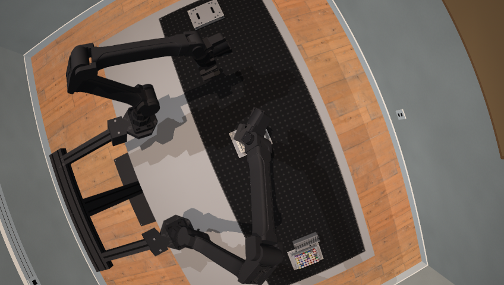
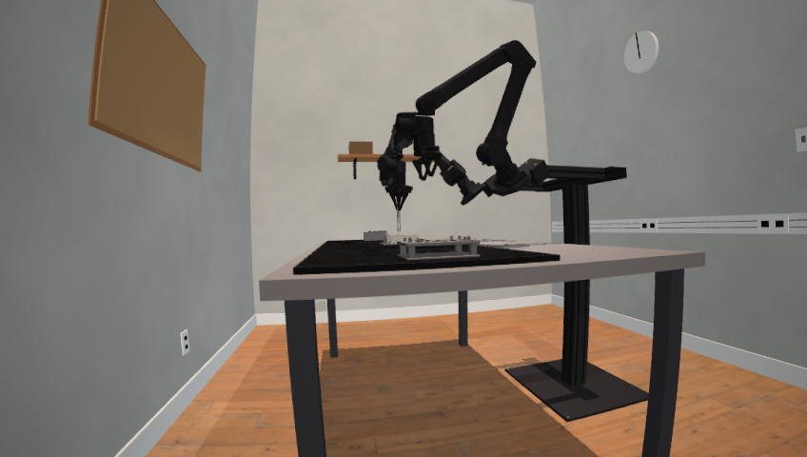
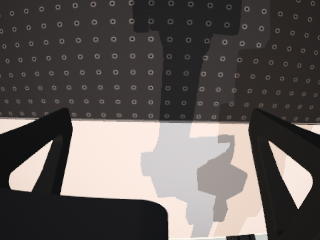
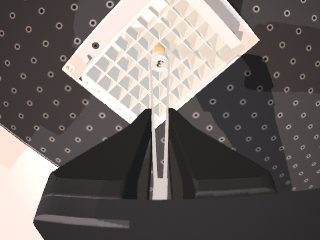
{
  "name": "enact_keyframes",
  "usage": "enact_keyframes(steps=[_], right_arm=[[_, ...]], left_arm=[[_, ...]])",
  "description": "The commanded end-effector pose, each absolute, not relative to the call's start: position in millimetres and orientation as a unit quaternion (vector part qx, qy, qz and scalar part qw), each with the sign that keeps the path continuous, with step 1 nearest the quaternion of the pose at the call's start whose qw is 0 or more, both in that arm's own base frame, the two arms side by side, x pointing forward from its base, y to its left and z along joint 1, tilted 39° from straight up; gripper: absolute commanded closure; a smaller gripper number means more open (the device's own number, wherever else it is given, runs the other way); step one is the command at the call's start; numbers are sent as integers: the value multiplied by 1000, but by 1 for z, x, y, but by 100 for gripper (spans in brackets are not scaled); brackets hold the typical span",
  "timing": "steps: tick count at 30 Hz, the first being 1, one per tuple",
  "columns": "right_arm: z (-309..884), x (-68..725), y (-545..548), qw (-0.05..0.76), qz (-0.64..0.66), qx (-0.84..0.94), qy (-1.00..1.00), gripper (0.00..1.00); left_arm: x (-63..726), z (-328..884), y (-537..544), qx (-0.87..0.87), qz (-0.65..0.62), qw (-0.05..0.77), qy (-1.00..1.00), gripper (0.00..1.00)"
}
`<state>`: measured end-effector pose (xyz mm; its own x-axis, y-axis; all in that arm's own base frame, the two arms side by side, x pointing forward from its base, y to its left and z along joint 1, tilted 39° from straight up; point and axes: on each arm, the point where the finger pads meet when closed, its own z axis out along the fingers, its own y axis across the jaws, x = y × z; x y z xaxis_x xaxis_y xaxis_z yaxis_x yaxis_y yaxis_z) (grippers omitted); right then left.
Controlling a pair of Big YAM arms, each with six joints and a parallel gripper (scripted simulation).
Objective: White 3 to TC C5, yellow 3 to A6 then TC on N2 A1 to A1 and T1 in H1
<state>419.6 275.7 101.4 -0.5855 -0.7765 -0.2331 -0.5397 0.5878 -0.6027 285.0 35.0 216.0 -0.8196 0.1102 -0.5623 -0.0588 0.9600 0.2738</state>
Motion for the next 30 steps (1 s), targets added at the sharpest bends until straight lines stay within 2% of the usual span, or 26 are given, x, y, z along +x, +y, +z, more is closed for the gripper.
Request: enact_keyframes(steps=[1, 30], right_arm=[[93, 425, 274, 241, -243, -384, 857, 91], [89, 429, 272, 241, -243, -383, 858, 91]], left_arm=[[290, 229, 34, 19, 141, 313, 939, 0], [290, 229, 34, 19, 141, 313, 939, 0]])
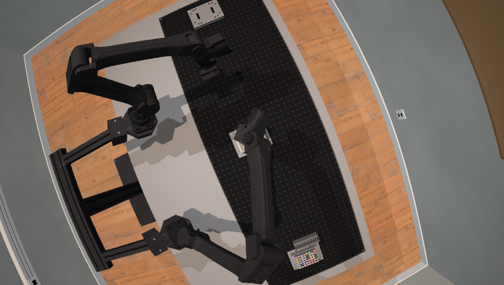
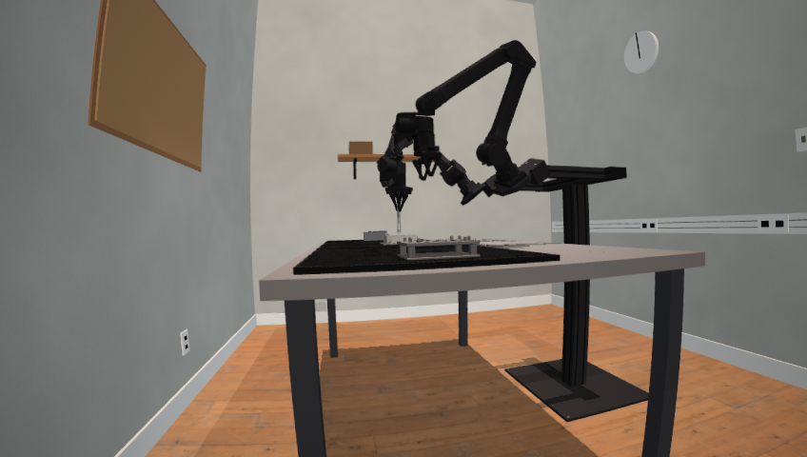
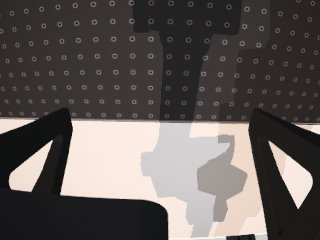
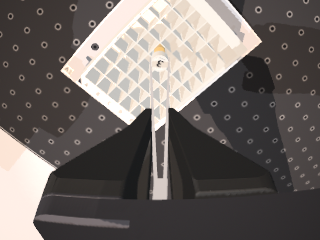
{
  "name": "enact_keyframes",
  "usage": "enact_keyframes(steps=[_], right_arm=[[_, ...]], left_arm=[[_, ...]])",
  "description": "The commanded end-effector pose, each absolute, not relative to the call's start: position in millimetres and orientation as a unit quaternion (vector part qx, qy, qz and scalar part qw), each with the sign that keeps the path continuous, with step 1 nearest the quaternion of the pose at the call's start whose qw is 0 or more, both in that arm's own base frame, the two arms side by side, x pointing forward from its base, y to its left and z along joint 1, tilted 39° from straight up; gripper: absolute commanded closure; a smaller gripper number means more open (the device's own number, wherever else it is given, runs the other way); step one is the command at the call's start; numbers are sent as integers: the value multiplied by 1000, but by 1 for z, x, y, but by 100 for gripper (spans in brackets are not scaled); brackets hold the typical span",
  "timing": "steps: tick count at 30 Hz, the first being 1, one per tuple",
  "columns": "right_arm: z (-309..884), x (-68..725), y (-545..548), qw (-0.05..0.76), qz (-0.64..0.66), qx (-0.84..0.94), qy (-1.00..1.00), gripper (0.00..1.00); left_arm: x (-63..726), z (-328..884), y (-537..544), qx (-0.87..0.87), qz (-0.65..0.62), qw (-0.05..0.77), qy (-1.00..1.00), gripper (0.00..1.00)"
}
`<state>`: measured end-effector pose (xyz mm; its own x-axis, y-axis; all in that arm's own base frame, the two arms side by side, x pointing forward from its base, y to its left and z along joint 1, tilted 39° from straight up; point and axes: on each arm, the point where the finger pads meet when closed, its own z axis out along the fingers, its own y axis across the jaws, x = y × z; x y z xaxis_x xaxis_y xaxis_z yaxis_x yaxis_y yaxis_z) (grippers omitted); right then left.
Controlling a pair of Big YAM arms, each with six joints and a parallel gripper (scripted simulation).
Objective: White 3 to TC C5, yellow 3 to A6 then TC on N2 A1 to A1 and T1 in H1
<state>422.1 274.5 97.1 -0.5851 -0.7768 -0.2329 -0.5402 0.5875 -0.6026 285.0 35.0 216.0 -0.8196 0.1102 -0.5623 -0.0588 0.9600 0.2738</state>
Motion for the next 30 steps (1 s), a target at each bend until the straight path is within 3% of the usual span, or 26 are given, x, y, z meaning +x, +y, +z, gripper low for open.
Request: enact_keyframes(steps=[1, 30], right_arm=[[89, 429, 271, 241, -244, -383, 858, 91], [93, 426, 277, 241, -242, -384, 858, 91]], left_arm=[[290, 229, 34, 19, 141, 313, 939, 0], [290, 229, 34, 19, 141, 313, 939, 0]])
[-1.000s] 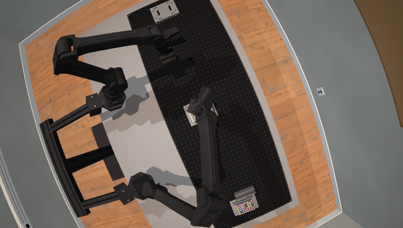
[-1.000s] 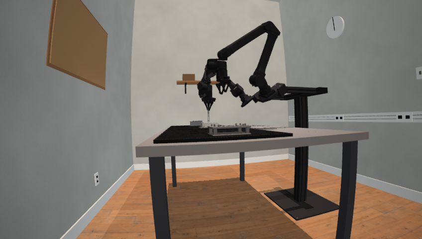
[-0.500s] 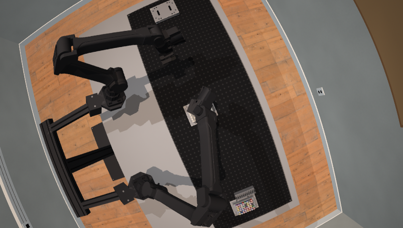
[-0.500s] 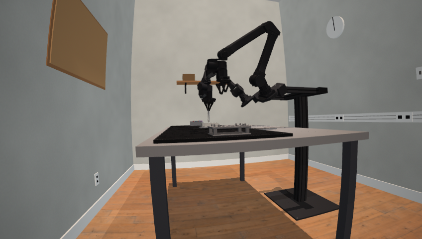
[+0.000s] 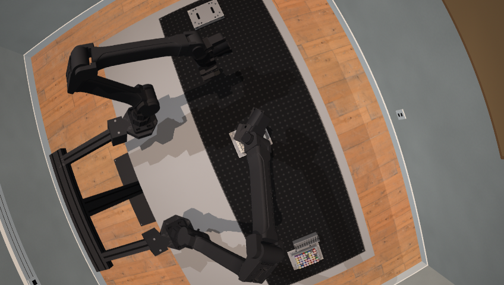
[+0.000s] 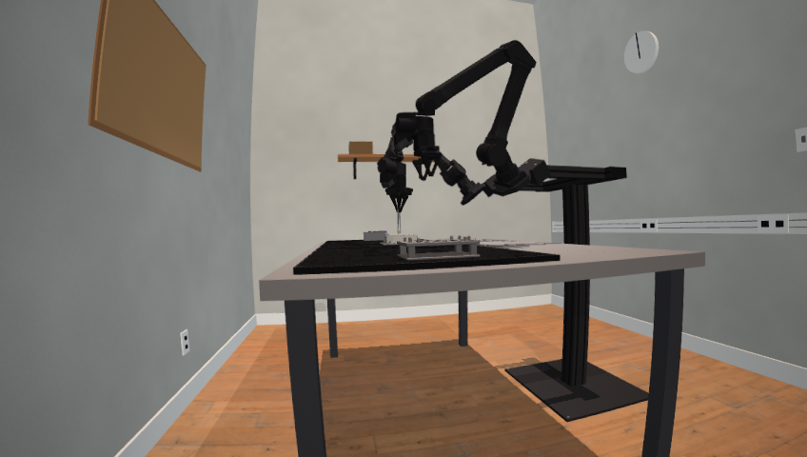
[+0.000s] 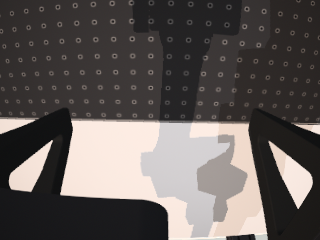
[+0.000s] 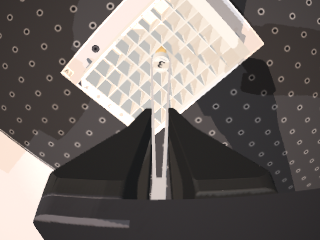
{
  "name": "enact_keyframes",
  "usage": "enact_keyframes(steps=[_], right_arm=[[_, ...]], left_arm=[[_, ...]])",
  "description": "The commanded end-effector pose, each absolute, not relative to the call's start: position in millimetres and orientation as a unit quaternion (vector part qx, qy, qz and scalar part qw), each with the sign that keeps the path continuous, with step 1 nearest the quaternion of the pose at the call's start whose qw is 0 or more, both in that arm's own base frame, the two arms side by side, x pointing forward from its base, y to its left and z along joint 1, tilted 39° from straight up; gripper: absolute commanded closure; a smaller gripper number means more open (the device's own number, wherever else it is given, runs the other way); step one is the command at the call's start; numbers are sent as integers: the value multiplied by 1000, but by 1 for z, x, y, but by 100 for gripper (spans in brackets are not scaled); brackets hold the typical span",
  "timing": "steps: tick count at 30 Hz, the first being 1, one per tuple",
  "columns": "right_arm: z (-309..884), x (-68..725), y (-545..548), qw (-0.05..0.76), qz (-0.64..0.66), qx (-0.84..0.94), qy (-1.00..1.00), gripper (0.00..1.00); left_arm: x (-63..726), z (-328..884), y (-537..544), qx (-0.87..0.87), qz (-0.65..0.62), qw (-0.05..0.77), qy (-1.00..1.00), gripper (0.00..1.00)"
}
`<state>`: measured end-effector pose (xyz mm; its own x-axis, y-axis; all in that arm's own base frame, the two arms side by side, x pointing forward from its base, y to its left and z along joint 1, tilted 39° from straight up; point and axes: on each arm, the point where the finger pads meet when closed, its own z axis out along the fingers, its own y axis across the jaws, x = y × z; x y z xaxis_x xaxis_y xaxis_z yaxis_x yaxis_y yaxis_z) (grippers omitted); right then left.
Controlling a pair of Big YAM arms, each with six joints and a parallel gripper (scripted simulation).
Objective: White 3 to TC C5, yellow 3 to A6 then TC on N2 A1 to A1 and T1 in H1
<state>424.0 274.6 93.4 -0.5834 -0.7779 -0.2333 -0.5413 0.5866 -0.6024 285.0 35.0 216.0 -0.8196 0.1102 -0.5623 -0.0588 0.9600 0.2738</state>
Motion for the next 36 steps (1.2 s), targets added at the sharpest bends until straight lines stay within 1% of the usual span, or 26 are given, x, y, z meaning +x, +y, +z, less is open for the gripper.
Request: enact_keyframes(steps=[1, 27, 36], right_arm=[[93, 427, 275, 240, -243, -383, 858, 91], [91, 428, 274, 239, -244, -383, 859, 89], [117, 424, 287, 263, -232, -379, 856, 89]], left_arm=[[290, 229, 34, 19, 141, 313, 939, 0], [290, 229, 34, 19, 141, 313, 939, 0], [290, 229, 34, 19, 141, 313, 939, 0]])
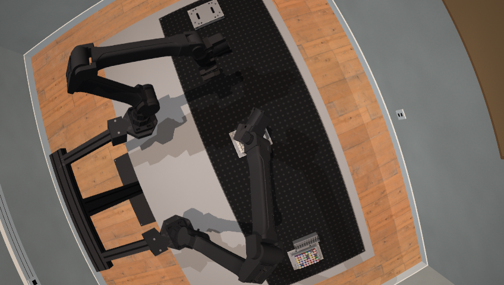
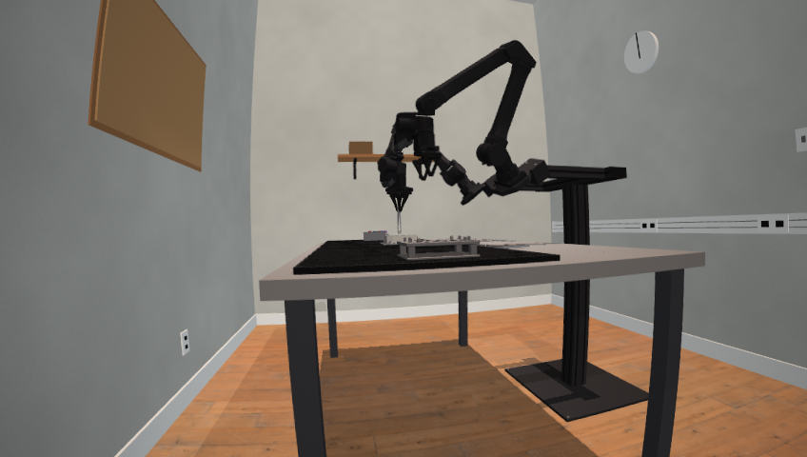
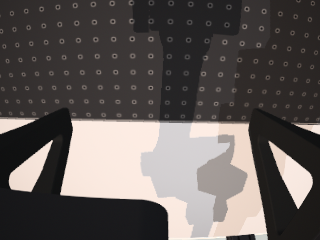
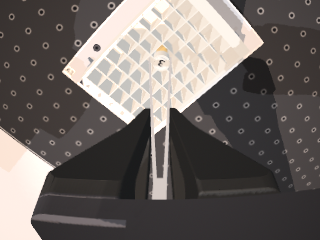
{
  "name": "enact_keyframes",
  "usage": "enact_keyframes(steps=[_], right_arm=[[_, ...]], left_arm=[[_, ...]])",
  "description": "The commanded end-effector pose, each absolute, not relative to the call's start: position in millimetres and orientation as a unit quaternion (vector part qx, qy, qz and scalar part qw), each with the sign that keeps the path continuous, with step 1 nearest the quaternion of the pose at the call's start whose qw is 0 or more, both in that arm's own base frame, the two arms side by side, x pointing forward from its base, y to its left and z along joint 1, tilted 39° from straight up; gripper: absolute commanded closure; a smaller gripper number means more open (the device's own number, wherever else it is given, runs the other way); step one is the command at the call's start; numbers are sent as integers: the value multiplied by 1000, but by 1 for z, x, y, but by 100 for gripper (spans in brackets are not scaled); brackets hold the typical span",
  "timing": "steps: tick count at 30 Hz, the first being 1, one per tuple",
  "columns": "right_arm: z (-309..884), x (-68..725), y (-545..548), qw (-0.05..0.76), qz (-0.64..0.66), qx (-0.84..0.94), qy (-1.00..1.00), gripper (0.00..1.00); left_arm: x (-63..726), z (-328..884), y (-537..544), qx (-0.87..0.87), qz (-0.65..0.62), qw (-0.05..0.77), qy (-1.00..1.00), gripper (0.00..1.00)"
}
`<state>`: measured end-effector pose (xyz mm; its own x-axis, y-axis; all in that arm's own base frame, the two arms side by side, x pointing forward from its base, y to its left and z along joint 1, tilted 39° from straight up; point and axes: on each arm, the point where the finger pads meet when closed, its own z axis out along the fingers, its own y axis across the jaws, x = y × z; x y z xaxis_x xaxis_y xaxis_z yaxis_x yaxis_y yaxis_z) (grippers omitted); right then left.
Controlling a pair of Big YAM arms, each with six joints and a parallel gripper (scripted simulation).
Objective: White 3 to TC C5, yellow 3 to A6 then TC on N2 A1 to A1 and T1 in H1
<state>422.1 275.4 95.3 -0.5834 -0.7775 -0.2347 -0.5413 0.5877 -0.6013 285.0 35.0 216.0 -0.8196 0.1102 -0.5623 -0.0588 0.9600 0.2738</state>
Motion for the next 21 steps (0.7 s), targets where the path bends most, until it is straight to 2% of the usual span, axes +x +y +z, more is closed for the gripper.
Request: enact_keyframes(steps=[1, 21], right_arm=[[117, 425, 285, 262, -233, -377, 857, 89], [128, 419, 287, 264, -231, -376, 857, 89]], left_arm=[[290, 229, 34, 19, 141, 313, 939, 0], [290, 229, 34, 19, 141, 313, 939, 0]])
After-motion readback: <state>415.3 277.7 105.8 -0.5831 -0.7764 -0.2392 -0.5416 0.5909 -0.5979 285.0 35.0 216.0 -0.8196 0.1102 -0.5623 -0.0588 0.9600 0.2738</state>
